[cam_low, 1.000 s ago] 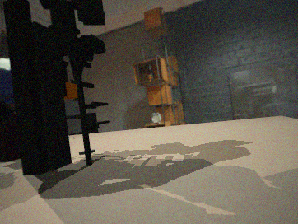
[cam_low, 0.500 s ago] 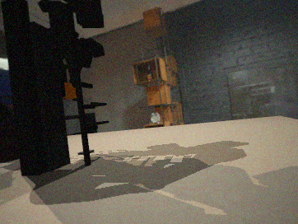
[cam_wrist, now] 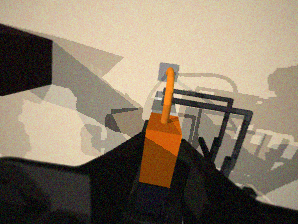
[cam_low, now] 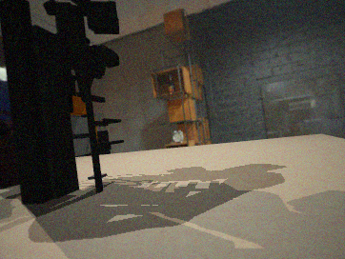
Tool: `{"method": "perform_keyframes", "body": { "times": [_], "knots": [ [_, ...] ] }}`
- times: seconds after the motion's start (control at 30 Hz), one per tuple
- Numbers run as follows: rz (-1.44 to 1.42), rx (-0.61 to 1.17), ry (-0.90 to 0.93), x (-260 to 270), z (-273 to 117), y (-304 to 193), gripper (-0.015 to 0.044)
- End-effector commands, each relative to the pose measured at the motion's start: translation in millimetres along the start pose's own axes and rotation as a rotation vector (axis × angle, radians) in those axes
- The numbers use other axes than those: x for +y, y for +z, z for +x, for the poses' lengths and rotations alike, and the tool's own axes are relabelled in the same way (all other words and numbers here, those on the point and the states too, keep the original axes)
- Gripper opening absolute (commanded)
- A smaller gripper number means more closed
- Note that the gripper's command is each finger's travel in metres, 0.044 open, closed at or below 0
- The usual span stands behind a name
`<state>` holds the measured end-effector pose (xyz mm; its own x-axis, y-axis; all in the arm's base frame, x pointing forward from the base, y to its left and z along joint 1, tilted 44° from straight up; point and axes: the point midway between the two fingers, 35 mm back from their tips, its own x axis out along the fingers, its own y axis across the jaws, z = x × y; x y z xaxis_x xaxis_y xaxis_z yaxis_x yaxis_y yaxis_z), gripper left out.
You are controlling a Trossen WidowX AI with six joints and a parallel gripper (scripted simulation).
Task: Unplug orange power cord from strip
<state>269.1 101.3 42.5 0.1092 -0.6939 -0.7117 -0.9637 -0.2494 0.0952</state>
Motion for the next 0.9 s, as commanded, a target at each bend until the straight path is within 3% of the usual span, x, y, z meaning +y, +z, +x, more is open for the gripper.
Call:
{"method": "perform_keyframes", "body": {
  "times": [0.0,0.87],
  "knots": [
    [-0.003,-0.021,-0.007,-1.6,-3.7,15.5,0.0],
    [-0.007,-0.021,-0.008,0.0,-10.4,57.9,0.0]
  ]
}}
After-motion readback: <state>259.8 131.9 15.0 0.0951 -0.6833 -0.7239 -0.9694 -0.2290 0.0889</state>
